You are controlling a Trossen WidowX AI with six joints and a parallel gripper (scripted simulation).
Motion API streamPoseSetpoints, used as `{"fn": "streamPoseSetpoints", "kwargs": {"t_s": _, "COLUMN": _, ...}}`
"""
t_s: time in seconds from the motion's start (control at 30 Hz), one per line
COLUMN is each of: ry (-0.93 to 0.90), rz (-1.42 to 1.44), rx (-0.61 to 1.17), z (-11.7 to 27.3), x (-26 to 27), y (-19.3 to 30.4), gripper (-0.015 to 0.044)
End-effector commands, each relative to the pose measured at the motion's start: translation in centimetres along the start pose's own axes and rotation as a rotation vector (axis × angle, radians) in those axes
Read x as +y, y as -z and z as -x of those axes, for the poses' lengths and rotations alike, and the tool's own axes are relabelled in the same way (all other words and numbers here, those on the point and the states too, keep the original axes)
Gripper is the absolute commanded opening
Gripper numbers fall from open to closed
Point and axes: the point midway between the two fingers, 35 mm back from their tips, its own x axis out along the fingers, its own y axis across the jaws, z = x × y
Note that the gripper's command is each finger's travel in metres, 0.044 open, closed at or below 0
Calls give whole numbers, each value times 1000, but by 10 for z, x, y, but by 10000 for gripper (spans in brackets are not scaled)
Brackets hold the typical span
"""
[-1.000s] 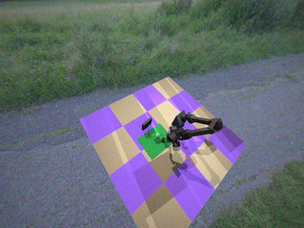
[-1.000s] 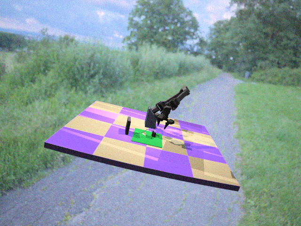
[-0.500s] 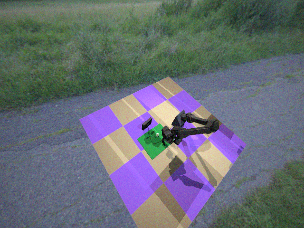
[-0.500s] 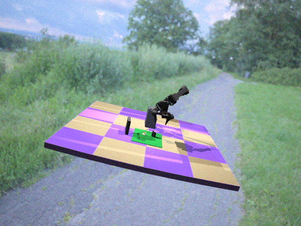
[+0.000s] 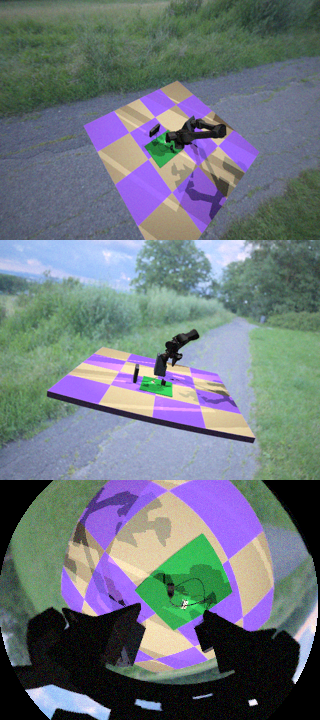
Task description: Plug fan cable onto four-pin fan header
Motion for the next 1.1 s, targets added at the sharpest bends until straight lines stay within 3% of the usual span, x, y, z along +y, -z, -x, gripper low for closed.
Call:
{"fn": "streamPoseSetpoints", "kwargs": {"t_s": 0.0, "ry": 2, "rz": 48, "rx": 1, "z": 4, "x": -3, "y": 0, "gripper": 440}}
{"fn": "streamPoseSetpoints", "kwargs": {"t_s": 0.17, "ry": 4, "rz": 48, "rx": 2, "z": -12, "x": -5, "y": -1, "gripper": 440}}
{"fn": "streamPoseSetpoints", "kwargs": {"t_s": 0.37, "ry": 0, "rz": 48, "rx": -2, "z": -93, "x": -3, "y": -1, "gripper": 440}}
{"fn": "streamPoseSetpoints", "kwargs": {"t_s": 1.07, "ry": 0, "rz": 48, "rx": -2, "z": -118, "x": -3, "y": -1, "gripper": 440}}
